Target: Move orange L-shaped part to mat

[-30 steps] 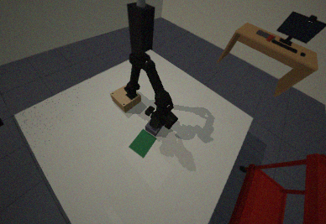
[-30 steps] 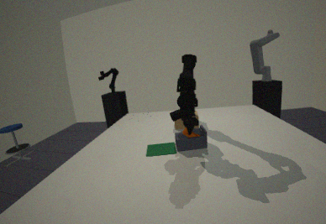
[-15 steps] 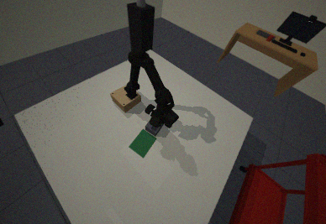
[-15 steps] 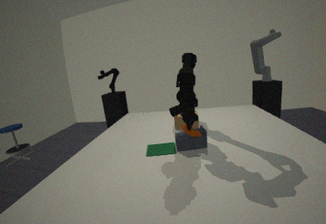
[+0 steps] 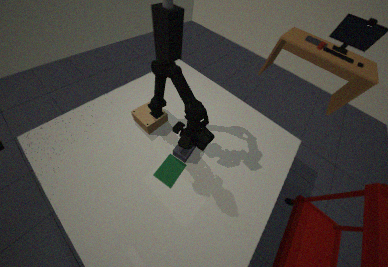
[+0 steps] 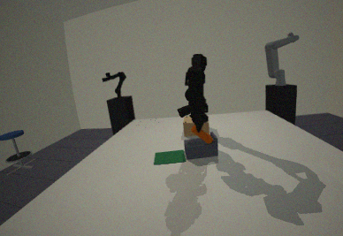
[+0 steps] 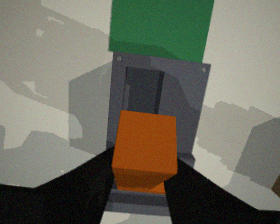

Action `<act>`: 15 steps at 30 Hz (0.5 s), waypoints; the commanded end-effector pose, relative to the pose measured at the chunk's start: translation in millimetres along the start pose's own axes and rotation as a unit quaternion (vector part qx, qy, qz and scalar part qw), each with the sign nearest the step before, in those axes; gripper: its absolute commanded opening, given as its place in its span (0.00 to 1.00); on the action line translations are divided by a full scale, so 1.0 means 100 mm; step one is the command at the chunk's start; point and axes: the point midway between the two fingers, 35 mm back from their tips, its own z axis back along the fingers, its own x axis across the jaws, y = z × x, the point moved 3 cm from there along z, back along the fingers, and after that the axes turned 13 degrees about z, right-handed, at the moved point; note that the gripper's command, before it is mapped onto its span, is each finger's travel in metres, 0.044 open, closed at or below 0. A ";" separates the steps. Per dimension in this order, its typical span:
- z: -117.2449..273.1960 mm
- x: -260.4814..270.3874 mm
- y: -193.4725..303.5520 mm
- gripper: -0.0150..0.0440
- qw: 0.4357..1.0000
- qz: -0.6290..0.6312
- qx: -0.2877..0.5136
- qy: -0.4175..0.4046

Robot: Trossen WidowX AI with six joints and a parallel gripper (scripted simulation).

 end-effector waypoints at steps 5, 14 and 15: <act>0.15 0.01 0.00 0.25 1.000 0.003 0.001 -0.004; 0.29 0.01 0.00 0.25 1.000 0.003 0.001 -0.004; 0.30 0.01 0.00 0.25 1.000 0.003 0.001 -0.004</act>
